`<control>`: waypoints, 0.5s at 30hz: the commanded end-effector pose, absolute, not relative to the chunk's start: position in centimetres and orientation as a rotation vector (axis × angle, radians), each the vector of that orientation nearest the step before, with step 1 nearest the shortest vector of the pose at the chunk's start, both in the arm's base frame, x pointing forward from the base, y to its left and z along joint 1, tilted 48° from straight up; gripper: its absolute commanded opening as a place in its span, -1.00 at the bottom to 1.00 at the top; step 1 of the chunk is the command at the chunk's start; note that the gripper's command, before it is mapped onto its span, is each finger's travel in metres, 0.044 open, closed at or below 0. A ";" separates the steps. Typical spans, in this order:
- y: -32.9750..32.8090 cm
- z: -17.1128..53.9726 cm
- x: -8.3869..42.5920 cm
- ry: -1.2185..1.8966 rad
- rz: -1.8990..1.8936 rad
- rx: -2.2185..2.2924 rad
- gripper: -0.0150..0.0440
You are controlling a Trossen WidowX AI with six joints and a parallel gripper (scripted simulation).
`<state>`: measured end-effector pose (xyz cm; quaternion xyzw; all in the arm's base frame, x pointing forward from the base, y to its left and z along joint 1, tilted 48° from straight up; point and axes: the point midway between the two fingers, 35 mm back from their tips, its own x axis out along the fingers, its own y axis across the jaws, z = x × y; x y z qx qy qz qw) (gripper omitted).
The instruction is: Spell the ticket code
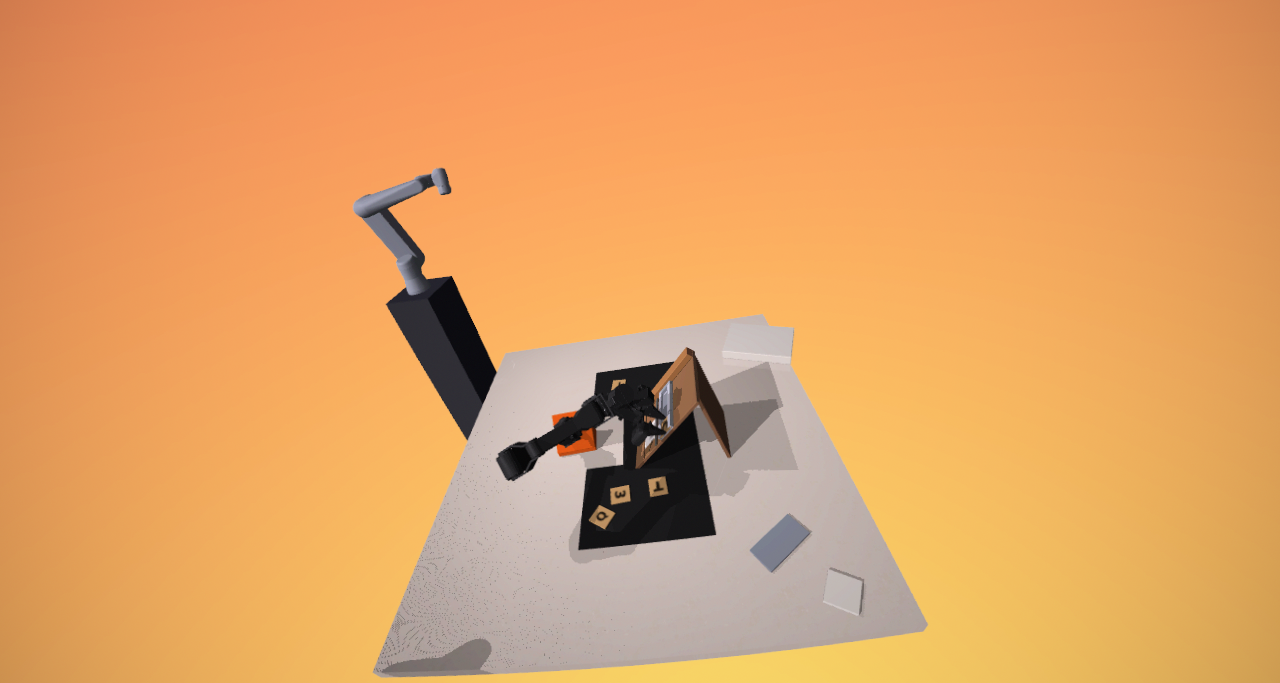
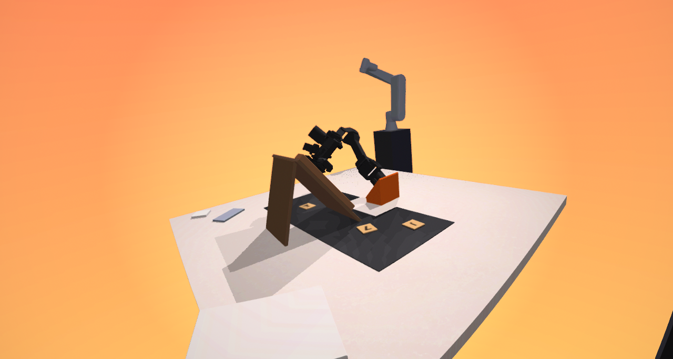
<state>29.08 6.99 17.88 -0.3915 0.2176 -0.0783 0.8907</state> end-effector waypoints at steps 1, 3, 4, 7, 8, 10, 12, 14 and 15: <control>7.3 17.6 29.1 0.450 -0.165 -0.808 -0.49; 7.4 17.5 29.0 0.450 -0.165 -0.808 -0.49; 7.4 17.5 29.0 0.450 -0.165 -0.808 -0.49; 7.6 17.3 29.0 0.450 -0.165 -0.808 -0.49; 7.6 17.3 29.0 0.450 -0.165 -0.808 -0.49; 7.7 17.2 29.0 0.450 -0.165 -0.808 -0.49; 7.8 17.1 29.0 0.450 -0.165 -0.808 -0.49; 7.9 17.0 29.0 0.450 -0.165 -0.808 -0.49; 7.9 17.0 29.0 0.450 -0.165 -0.808 -0.49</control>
